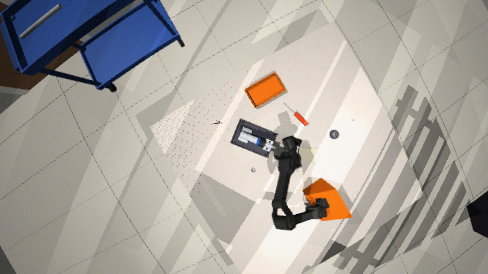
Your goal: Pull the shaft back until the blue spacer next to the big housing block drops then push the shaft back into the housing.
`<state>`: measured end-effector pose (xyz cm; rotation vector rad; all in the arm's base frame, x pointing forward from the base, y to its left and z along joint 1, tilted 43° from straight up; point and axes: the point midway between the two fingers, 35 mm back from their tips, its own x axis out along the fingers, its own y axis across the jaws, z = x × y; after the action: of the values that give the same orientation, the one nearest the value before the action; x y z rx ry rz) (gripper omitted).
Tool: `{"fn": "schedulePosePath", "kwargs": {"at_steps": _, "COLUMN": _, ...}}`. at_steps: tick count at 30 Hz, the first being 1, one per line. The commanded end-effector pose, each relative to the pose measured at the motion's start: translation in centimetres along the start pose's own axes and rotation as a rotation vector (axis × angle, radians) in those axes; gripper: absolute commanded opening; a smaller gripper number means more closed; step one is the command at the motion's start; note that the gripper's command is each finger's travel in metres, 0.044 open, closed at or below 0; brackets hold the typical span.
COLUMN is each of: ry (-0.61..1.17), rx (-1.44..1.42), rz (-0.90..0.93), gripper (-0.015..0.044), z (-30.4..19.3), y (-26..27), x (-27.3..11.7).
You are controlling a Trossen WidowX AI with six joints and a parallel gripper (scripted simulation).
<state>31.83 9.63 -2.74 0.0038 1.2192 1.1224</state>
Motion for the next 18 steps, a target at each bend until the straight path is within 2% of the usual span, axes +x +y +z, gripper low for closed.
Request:
{"fn": "schedulePosePath", "kwargs": {"at_steps": 1, "ry": 0.003, "rx": 0.001, "rz": -0.003, "gripper": 0.0, "z": -0.16, "y": -0.05, "x": -0.03}}
{"fn": "schedulePosePath", "kwargs": {"at_steps": 18, "ry": 0.003, "rx": 0.001, "rz": -0.003, "gripper": 0.0, "z": -0.32, "y": -0.05, "x": -0.03}}
